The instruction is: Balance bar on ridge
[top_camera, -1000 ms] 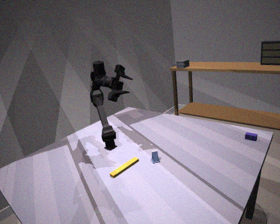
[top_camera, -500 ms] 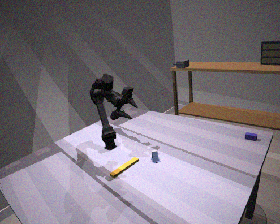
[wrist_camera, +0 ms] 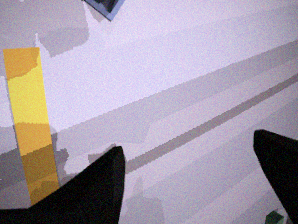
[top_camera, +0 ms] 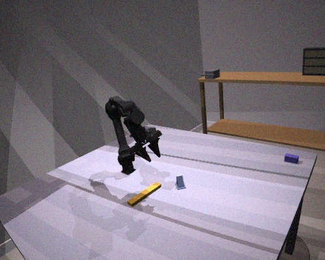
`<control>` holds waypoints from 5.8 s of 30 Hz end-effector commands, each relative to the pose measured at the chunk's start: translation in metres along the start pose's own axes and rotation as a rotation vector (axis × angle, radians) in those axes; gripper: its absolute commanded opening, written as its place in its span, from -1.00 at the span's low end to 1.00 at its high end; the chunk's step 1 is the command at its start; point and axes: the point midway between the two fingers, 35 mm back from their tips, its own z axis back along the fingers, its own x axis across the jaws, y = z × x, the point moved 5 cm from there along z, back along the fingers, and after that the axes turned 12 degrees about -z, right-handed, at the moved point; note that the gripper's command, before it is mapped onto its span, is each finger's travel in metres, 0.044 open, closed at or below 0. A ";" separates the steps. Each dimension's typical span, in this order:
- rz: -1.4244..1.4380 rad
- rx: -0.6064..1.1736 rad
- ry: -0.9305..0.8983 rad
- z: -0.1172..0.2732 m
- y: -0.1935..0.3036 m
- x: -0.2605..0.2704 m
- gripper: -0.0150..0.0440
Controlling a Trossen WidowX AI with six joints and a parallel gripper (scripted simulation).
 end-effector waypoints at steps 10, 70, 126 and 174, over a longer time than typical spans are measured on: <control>-0.114 0.124 -0.401 -0.060 0.016 0.045 0.58; -0.132 0.174 -0.533 -0.135 0.030 0.099 0.58; -0.131 0.174 -0.532 -0.049 0.017 0.045 -0.49; 0.662 -0.065 -0.558 -0.085 -0.113 -0.007 -0.49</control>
